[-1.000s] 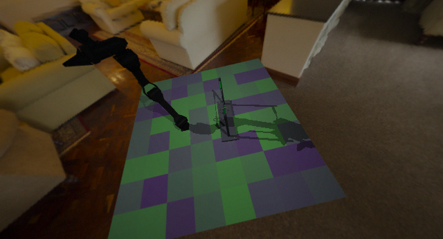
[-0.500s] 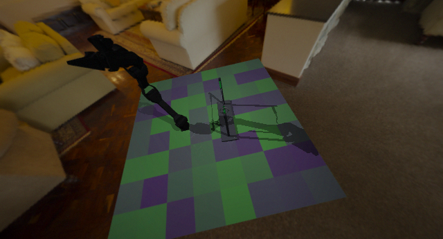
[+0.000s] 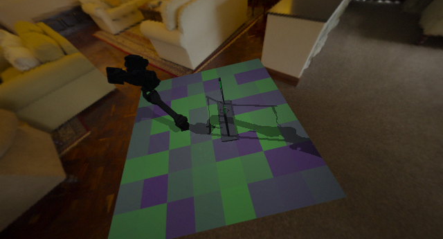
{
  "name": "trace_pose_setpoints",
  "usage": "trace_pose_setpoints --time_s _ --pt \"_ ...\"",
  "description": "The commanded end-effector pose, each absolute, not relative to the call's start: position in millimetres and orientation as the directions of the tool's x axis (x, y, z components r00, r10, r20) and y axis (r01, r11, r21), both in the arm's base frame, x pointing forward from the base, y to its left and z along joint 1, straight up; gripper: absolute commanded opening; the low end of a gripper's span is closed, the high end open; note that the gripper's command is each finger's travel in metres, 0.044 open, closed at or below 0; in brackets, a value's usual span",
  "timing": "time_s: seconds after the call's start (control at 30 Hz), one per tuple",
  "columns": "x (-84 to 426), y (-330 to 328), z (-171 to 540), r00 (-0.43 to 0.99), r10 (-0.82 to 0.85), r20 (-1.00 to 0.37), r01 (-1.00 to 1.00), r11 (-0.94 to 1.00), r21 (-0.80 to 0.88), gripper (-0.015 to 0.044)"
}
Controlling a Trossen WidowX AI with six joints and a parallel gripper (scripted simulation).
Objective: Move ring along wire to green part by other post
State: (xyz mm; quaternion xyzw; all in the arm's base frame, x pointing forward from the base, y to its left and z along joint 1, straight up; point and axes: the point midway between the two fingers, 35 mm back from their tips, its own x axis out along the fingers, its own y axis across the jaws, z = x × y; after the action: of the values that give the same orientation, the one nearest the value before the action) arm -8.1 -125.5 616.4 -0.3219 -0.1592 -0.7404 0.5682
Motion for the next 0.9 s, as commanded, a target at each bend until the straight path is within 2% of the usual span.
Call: trace_pose_setpoints --time_s 0.0,0.23,0.47,0.67,0.87 --pt "24 -138 587 0.008 -0.760 0.650 0.961 -0.175 -0.216 0.0160" --pt "76 -154 524 0.264 -0.774 0.575 0.939 0.071 -0.336 0.0160" --pt "128 -168 447 0.501 -0.749 0.434 0.853 0.343 -0.393 0.0160" --pt "171 -174 371 0.672 -0.686 0.278 0.735 0.570 -0.368 0.0160" --pt "200 -166 290 0.805 -0.584 0.107 0.588 0.762 -0.271 0.0160"
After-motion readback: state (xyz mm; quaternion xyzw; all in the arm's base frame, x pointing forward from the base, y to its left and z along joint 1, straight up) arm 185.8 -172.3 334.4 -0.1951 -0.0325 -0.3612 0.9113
